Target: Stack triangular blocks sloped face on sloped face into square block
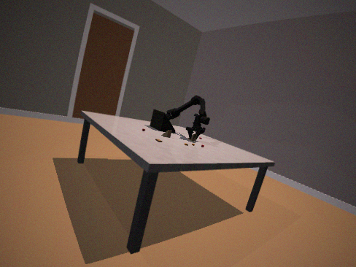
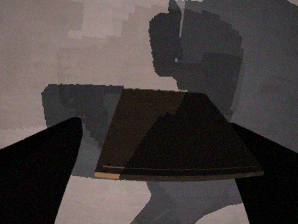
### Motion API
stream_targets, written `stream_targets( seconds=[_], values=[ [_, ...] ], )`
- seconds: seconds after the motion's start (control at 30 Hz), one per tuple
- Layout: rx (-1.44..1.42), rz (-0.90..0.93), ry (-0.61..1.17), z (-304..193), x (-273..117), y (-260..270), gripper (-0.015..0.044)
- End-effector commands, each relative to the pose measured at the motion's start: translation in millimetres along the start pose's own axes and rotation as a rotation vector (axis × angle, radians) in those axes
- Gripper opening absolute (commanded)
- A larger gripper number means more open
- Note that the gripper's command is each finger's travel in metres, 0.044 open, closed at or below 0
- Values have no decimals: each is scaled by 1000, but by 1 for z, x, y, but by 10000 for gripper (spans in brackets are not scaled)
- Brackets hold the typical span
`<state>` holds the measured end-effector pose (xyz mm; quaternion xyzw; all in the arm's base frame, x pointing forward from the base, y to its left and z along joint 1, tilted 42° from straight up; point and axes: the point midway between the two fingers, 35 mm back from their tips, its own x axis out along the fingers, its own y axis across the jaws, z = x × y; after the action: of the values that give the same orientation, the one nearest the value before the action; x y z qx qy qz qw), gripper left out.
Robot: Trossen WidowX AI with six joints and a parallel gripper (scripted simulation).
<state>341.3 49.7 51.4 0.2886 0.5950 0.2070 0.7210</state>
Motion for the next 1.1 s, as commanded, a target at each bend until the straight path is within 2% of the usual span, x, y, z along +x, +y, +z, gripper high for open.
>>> stream_targets(
  seconds=[0.0, 0.07, 0.4, 0.6, 0.8, 1.07],
  values=[
    [10, -6, 9, -2, 3, -2, 282],
    [10, -6, 9, -2, 3, -2, 230],
    [10, -6, 9, -2, 3, -2, 163],
    [9, -6, 8, -2, -3, -2, 6],
    [3, -4, 4, -1, -28, -1, 0],
    [3, -4, 4, -1, -29, -1, 0]
  ],
)
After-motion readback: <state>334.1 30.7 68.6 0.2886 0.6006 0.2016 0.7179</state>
